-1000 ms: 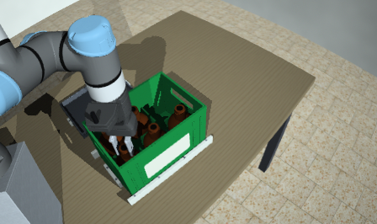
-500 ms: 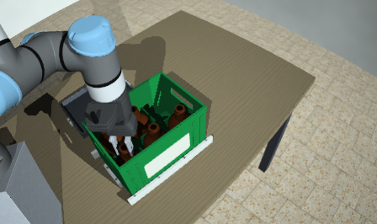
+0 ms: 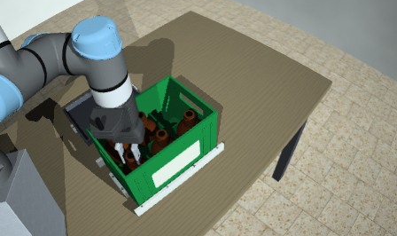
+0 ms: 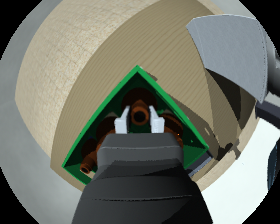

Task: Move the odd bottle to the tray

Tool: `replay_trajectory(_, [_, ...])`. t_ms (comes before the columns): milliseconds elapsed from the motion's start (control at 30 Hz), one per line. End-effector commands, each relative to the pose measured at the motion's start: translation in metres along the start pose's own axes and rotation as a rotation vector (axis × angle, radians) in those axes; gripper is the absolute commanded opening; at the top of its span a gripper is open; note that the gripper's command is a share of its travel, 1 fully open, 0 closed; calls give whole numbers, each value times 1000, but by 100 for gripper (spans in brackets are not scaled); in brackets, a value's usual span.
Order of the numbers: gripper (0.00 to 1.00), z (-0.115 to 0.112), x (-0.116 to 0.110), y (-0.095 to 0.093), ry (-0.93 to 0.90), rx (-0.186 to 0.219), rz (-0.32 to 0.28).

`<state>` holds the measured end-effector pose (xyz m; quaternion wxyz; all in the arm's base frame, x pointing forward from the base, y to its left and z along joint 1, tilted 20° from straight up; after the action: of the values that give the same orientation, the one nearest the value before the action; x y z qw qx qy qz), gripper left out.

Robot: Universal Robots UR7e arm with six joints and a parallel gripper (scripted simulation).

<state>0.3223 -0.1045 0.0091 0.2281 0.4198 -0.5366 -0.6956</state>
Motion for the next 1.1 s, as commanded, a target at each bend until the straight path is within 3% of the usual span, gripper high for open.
replay_trajectory(0, [0, 0, 0, 0, 0, 1, 0])
replay_trajectory(1067, [0, -1, 0, 5, 0, 1, 0])
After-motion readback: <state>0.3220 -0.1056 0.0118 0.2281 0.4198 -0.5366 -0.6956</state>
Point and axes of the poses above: the point where the finger pads meet when closed, its own y axis back along the fingers, its own z axis across the jaws, x = y × z, the point moved 9 cm from there along y, back along the fingers, and after that the axes turned 9 degrees about y, right-handed, at the moved point
